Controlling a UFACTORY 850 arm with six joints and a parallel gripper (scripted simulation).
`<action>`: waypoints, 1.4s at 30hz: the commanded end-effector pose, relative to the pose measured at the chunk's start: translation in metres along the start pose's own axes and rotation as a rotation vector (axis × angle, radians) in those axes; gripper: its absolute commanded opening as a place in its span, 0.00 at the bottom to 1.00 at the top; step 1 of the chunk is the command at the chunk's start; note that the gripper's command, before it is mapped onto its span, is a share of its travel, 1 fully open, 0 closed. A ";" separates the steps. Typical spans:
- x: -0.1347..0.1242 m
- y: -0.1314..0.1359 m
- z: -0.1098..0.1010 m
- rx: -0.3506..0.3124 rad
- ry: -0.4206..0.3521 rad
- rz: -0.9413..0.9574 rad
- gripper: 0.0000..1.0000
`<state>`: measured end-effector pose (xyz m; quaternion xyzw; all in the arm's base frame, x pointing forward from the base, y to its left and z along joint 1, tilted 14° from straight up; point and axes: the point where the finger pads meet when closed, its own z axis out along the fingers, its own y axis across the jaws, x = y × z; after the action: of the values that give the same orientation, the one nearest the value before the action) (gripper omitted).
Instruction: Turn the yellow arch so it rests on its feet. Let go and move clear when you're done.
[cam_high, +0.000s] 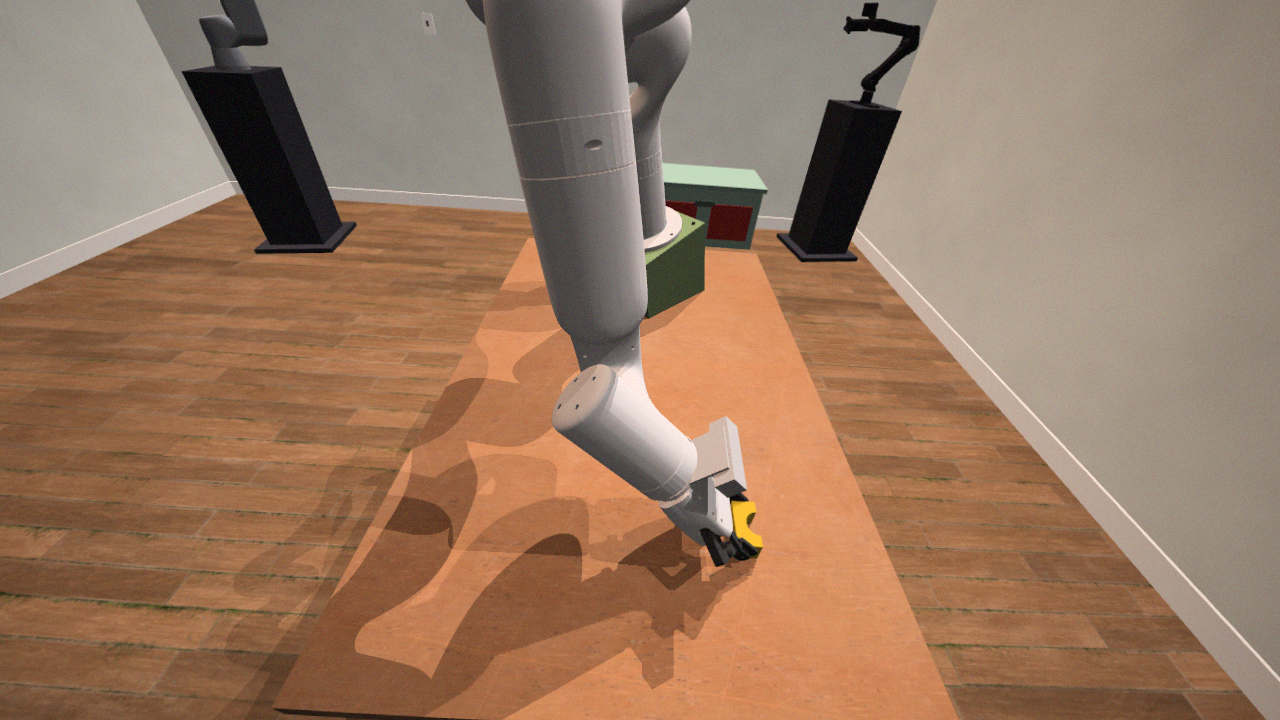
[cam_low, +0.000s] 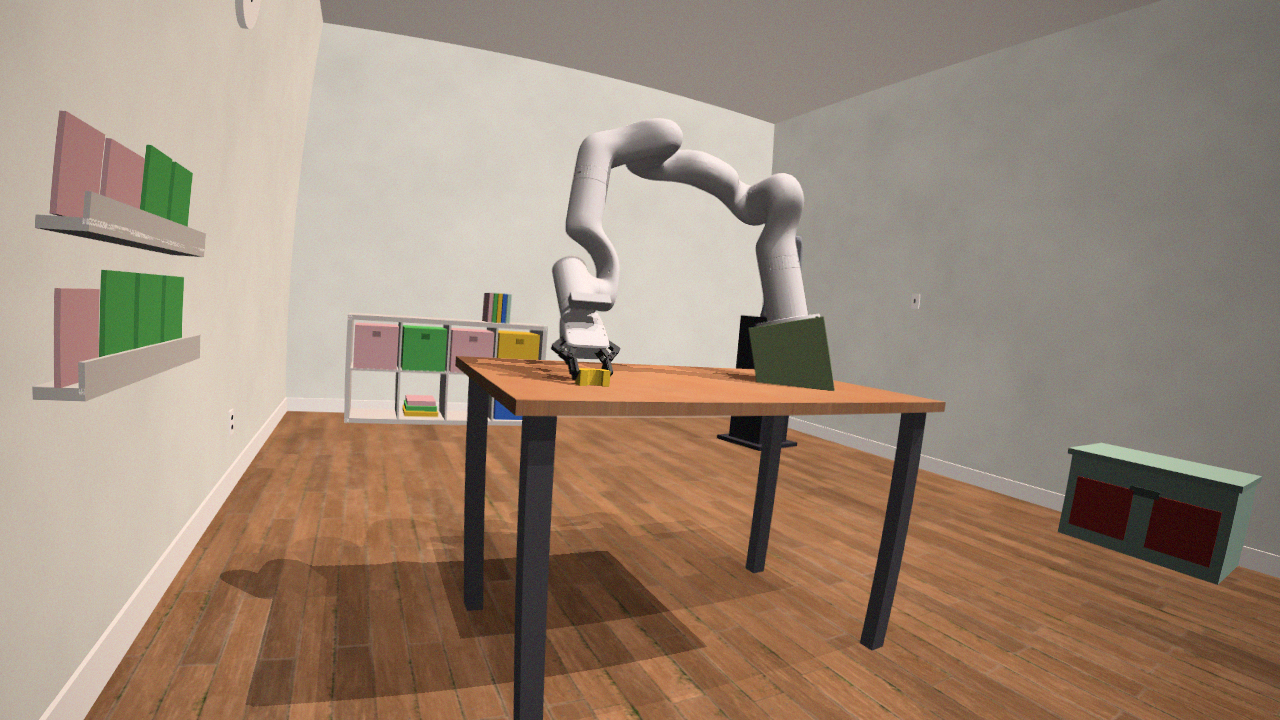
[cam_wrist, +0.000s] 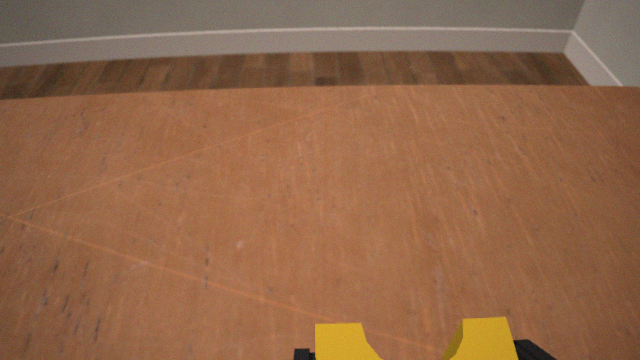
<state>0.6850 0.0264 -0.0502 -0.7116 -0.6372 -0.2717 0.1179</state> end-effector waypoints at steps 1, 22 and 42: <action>0.001 0.001 0.000 -0.001 0.000 -0.001 0.72; 0.001 0.001 0.000 -0.001 0.000 -0.001 0.72; 0.011 0.001 -0.011 -0.001 0.000 -0.001 0.72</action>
<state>0.6833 0.0280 -0.0428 -0.7119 -0.6370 -0.2711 0.1181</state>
